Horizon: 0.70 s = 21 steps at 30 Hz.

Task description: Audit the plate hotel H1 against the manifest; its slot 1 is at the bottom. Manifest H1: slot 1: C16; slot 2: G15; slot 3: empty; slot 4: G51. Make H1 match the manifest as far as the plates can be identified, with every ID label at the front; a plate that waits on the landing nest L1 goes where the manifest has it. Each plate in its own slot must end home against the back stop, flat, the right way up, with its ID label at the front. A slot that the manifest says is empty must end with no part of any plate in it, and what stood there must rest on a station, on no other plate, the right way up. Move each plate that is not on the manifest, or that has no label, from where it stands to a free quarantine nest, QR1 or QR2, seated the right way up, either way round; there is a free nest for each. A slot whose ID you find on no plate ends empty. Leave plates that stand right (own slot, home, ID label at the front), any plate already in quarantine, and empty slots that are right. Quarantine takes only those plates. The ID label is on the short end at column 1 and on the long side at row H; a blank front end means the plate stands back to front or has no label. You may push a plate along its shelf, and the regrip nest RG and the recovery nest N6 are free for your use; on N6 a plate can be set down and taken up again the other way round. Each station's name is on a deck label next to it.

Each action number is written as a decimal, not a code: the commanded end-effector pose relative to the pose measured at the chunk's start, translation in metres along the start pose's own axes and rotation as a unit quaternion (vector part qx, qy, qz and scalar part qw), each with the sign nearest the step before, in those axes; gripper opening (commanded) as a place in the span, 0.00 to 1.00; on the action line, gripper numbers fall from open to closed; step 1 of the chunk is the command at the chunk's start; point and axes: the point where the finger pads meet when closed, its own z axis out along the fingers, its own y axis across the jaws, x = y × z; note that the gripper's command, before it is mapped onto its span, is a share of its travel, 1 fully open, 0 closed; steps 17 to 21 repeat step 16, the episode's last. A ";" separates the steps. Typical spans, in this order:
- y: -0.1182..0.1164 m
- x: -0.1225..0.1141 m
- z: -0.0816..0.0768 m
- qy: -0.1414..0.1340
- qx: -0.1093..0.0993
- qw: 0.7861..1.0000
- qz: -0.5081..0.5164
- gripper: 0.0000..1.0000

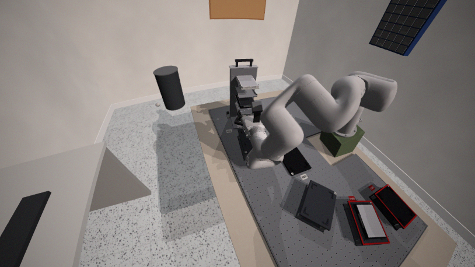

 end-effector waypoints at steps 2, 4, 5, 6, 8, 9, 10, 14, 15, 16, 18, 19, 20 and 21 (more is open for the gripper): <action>-0.001 0.001 -0.007 0.000 0.000 1.000 0.001 1.00; -0.001 0.001 -0.010 0.000 0.000 1.000 0.001 1.00; -0.001 0.001 -0.012 0.000 0.000 1.000 0.001 1.00; -0.001 0.001 -0.013 0.000 0.000 1.000 0.001 1.00; -0.001 0.001 -0.013 0.000 0.000 1.000 0.001 1.00; -0.001 0.001 -0.013 0.000 0.000 1.000 0.001 1.00; -0.001 0.001 -0.013 0.000 0.000 1.000 0.001 1.00; -0.001 0.001 -0.013 0.000 0.000 1.000 0.001 1.00; -0.001 0.001 -0.013 0.000 0.000 1.000 0.001 1.00; -0.001 0.001 -0.013 0.000 0.000 1.000 0.001 1.00; -0.001 0.001 -0.013 0.000 0.000 1.000 0.001 1.00; -0.001 0.001 -0.013 0.000 0.000 1.000 0.001 1.00; -0.001 0.001 -0.013 0.000 0.000 1.000 0.001 1.00; -0.001 0.001 -0.013 0.000 0.000 1.000 0.001 1.00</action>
